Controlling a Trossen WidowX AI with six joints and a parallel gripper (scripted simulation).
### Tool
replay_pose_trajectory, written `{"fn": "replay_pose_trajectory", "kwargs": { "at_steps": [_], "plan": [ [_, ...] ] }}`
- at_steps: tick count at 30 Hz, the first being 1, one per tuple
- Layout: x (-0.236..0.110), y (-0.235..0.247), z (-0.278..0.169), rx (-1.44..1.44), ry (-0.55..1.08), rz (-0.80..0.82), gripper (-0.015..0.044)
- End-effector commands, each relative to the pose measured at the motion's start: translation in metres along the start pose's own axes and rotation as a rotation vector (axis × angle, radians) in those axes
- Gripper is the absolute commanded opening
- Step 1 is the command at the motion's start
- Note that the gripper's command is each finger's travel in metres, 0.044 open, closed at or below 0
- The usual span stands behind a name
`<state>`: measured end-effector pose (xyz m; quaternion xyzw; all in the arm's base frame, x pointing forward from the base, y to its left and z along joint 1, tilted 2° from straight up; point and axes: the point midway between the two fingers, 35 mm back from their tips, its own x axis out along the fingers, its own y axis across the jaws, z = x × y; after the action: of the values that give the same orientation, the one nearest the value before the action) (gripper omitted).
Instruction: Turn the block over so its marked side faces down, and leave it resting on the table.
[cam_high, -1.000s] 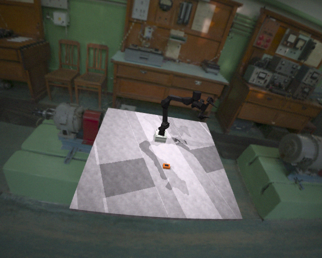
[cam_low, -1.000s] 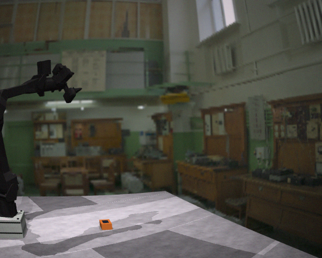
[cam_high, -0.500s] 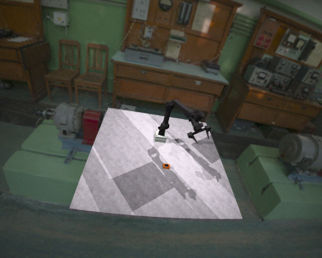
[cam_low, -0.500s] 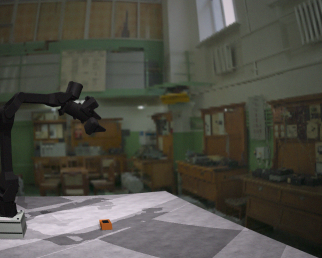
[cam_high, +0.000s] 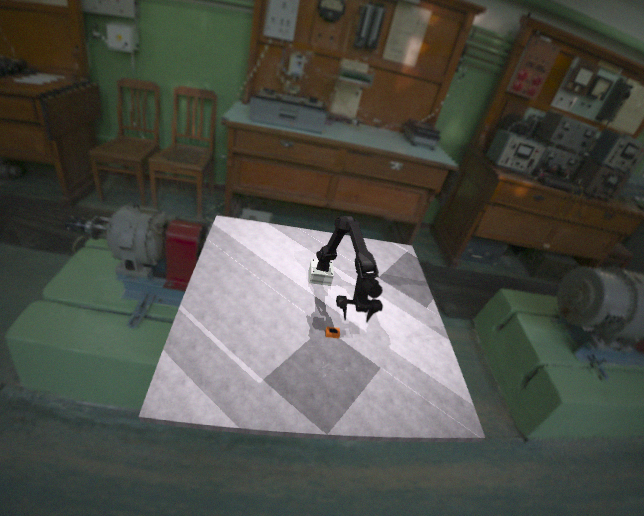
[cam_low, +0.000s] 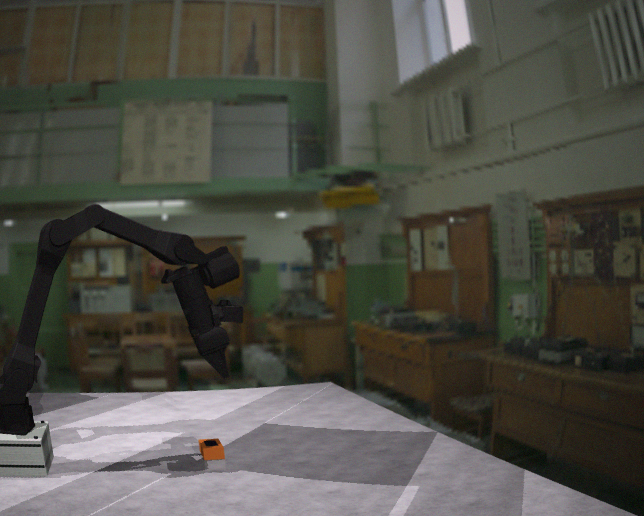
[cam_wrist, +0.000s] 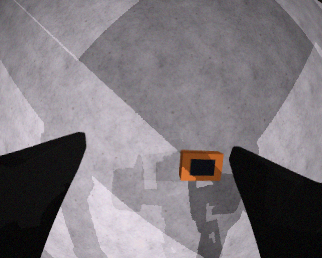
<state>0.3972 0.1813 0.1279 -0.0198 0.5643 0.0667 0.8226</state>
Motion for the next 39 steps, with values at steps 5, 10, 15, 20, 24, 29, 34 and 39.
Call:
{"fn": "replay_pose_trajectory", "kwargs": {
  "at_steps": [5,10,15,20,24,29,34,39],
  "plan": [
    [0.047,-0.060,-0.047,-0.054,0.332,-0.059,0.0440],
    [0.045,-0.065,-0.050,-0.054,0.332,-0.059,0.0440],
    [0.078,-0.068,-0.061,-0.054,0.332,-0.059,0.0440],
    [0.080,-0.068,-0.062,-0.054,0.332,-0.059,0.0440],
    [0.092,-0.070,-0.067,-0.054,0.332,-0.059,0.0440],
    [0.095,-0.070,-0.068,-0.054,0.332,-0.059,0.0440],
    [0.102,-0.071,-0.070,-0.054,0.332,-0.059,0.0440],
    [0.110,-0.071,-0.073,-0.054,0.333,-0.059,0.0440]
  ]
}}
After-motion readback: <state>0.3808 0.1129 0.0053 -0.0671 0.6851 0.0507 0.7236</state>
